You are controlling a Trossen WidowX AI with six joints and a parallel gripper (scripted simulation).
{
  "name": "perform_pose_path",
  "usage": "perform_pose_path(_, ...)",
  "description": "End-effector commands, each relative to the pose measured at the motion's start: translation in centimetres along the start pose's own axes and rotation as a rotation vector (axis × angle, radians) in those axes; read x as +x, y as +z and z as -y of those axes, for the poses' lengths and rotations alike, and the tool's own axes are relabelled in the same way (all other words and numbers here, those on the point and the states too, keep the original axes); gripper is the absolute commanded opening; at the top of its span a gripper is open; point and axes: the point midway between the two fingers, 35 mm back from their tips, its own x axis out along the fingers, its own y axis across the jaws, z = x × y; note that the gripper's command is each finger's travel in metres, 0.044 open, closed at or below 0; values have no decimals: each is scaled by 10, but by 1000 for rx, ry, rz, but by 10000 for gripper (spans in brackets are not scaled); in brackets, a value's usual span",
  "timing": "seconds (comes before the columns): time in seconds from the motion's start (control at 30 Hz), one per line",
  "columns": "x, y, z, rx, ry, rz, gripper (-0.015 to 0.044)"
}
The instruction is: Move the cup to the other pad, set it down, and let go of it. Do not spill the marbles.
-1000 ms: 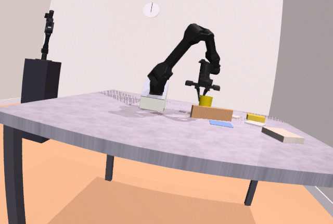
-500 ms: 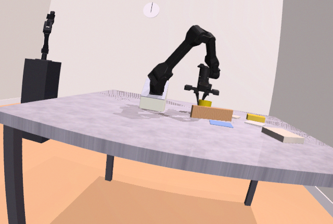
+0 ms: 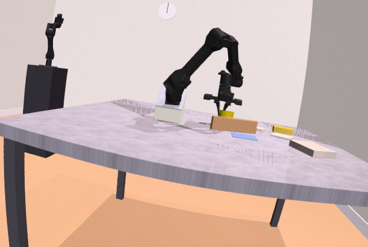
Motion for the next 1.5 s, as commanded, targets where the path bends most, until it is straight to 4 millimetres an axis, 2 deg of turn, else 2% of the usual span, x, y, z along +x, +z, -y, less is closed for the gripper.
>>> perform_pose_path(0.0, 0, 0, 0, 1, -1, 0, 79)
perform_pose_path(0.1, 0, 0, 0, 1, -1, 0, 147)
perform_pose_path(0.4, -3, 0, 0, 0, -1, 0, 147)
perform_pose_path(1.43, -49, 0, -2, -6, 0, 3, 147)
perform_pose_path(1.47, -45, 0, -2, -12, 3, 5, 173)
